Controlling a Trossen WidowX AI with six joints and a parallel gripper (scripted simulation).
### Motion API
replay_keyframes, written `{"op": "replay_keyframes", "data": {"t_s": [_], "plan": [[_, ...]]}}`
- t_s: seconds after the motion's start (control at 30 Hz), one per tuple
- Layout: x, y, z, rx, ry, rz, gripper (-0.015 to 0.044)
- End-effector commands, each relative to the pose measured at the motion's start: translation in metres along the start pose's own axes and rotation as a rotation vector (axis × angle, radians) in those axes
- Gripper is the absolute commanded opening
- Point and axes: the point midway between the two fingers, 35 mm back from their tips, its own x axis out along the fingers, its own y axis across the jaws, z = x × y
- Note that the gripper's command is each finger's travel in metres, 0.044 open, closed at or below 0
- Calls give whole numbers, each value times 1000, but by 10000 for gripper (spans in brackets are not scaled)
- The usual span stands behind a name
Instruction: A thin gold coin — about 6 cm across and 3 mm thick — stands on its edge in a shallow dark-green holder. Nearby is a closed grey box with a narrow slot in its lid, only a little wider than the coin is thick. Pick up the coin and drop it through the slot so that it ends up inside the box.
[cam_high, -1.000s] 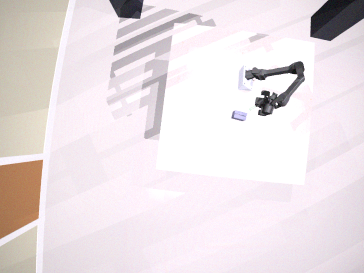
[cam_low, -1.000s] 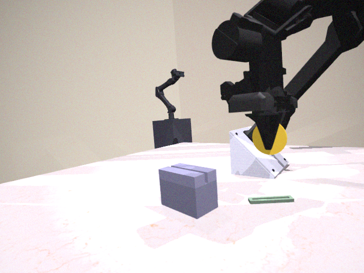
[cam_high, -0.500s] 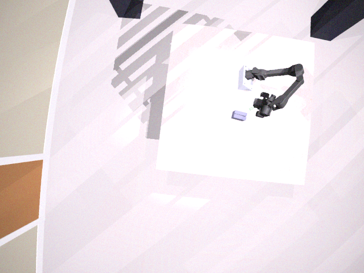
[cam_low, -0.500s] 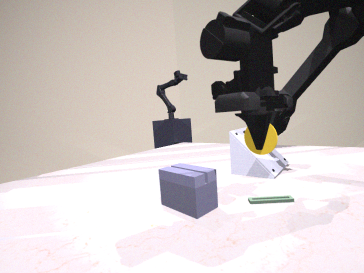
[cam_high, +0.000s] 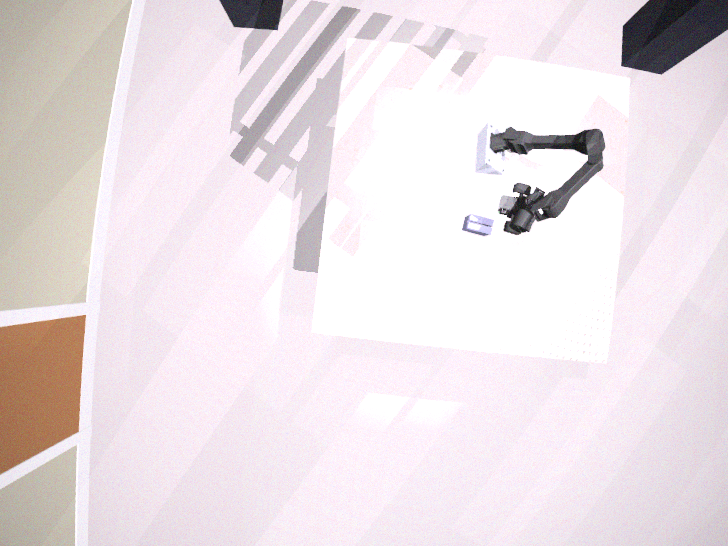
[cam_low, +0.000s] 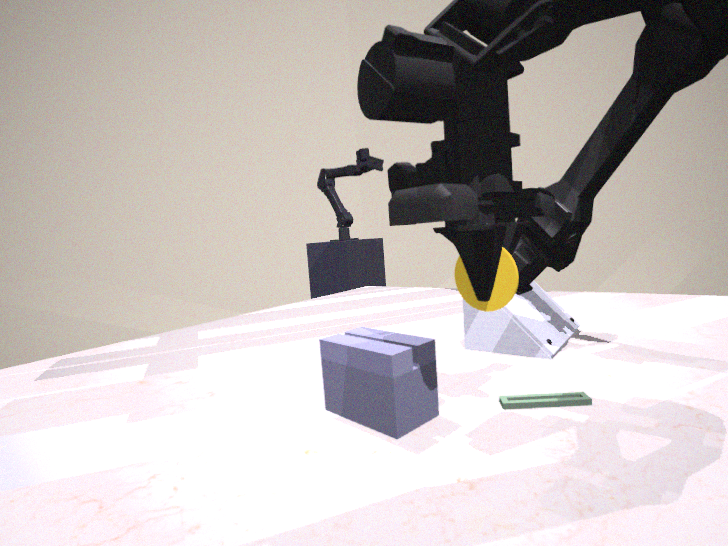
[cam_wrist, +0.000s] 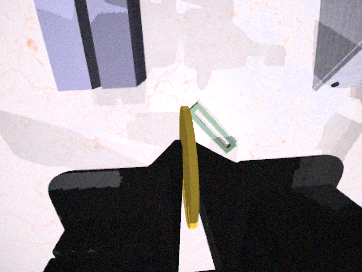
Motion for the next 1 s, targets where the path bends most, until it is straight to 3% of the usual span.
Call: {"op": "replay_keyframes", "data": {"t_s": [0.0, 0.97], "plan": [[-1, 8, 7, -7, -6, 4, 0], [0, 52, 65, -9, -6, 5, 0]]}}
